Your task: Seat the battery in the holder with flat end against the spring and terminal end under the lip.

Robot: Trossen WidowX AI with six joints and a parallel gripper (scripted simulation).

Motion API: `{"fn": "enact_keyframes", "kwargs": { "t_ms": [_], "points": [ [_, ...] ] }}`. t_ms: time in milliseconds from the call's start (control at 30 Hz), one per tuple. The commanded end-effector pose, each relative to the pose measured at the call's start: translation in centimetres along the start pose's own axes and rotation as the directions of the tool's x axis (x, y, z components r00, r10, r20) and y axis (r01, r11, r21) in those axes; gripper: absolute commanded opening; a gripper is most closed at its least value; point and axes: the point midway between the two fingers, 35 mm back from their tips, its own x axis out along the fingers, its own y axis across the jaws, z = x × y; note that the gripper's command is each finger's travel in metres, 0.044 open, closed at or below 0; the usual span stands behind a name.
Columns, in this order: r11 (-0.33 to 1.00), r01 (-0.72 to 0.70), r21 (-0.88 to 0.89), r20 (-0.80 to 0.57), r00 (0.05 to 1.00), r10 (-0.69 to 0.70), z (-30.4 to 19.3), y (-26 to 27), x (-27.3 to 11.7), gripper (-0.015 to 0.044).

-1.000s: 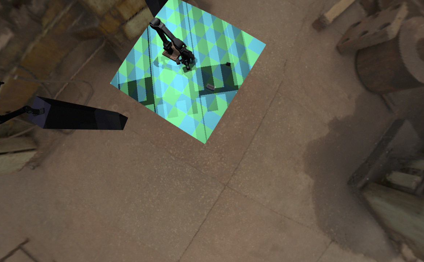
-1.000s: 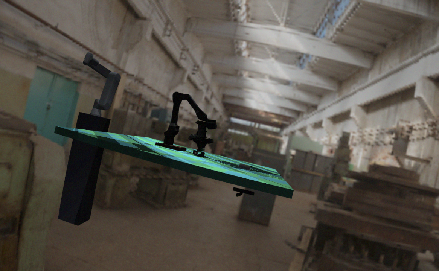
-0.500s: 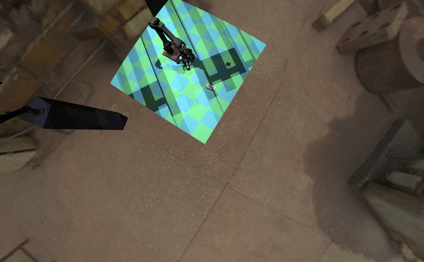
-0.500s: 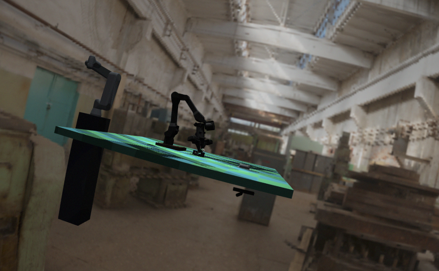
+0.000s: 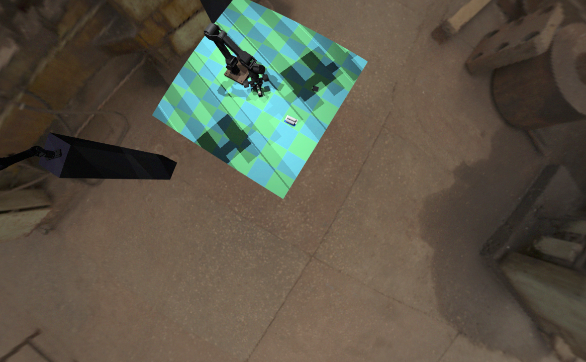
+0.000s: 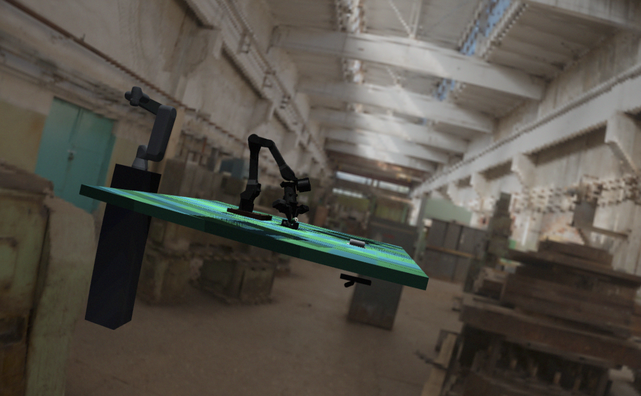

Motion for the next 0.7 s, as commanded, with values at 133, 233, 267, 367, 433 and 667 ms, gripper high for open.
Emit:
{"fn": "enact_keyframes", "kwargs": {
  "t_ms": [133,233,267,367,433,667],
  "points": [
    [1.0,-0.003,0.01,-0.015,1.0,0.003,0.4,0.0,-0.2,0.0073],
    [1.0,-0.004,0.01,-0.015,1.0,0.004,0.7,0.0,-0.2,0.0073],
    [1.0,-0.005,0.01,-0.015,1.0,0.005,0.8,0.0,-0.3,0.0073],
    [1.0,-0.006,0.01,-0.015,1.0,0.006,1.1,0.0,-0.4,0.0073],
    [1.0,-0.006,0.011,-0.015,1.0,0.006,1.3,0.0,-0.4,0.0073],
    [1.0,-0.005,0.01,-0.014,1.0,0.005,1.9,0.0,-0.7,0.0073]
  ]
}}
